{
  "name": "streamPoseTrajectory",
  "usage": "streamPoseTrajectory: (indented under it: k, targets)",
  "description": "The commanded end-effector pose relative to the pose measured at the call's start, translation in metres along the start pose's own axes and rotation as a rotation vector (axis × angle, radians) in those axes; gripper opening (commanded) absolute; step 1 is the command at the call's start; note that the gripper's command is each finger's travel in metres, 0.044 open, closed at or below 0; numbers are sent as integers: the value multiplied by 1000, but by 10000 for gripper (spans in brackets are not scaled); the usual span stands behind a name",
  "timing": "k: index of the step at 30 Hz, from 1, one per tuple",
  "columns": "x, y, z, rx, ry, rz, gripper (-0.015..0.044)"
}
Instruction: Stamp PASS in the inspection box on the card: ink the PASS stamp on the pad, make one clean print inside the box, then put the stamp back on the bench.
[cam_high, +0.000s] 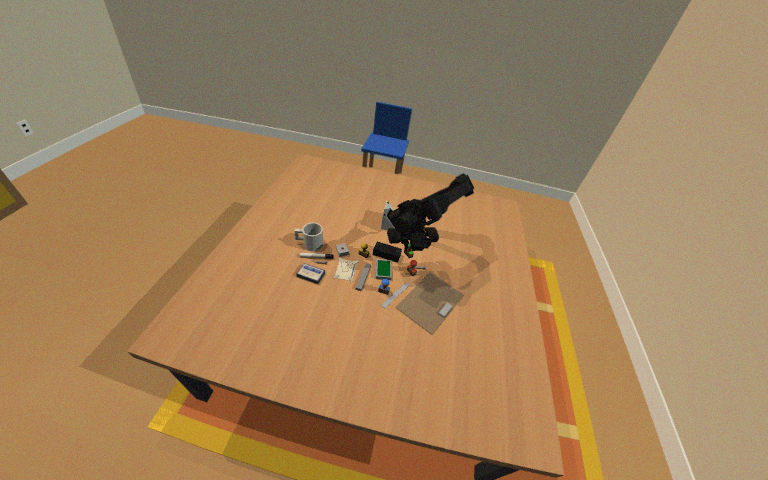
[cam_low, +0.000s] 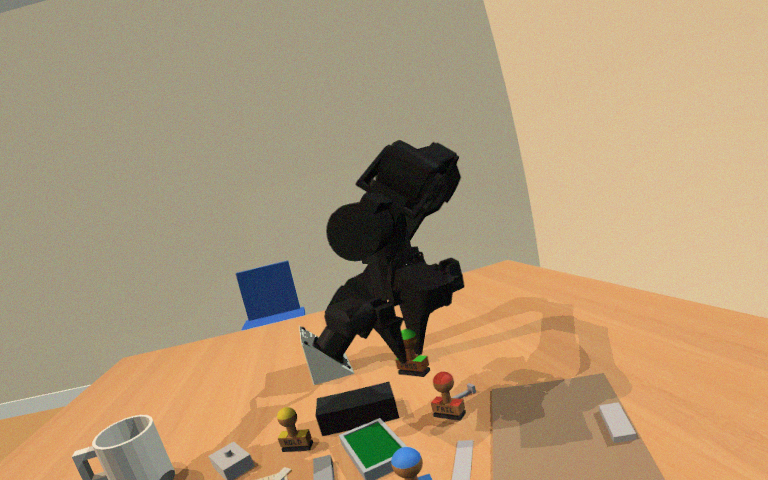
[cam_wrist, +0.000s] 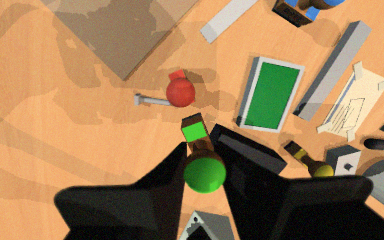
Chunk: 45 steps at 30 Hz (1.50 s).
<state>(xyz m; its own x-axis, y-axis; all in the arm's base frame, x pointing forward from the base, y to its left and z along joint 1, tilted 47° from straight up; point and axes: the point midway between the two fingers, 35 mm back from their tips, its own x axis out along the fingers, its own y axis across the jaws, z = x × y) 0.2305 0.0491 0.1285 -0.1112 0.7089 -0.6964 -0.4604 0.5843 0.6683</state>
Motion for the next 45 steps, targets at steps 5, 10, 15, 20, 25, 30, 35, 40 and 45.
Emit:
streamPoseTrajectory:
  k: [5,10,15,20,25,30,35,40,45]
  targets:
    - [-4,-1,0,-3,3,-2,0]
    - [-6,-19,7,-3,3,-3,0]
    - [-7,-42,13,-4,3,-4,0]
    - [-7,-65,18,-5,2,-5,0]
    - [-7,-89,22,-5,2,-5,0]
    - [-6,-96,22,-6,2,-5,0]
    - [-4,-96,22,-5,2,-5,0]
    - [-1,-96,23,-5,2,-5,0]
    - [3,-96,23,-5,2,-5,0]
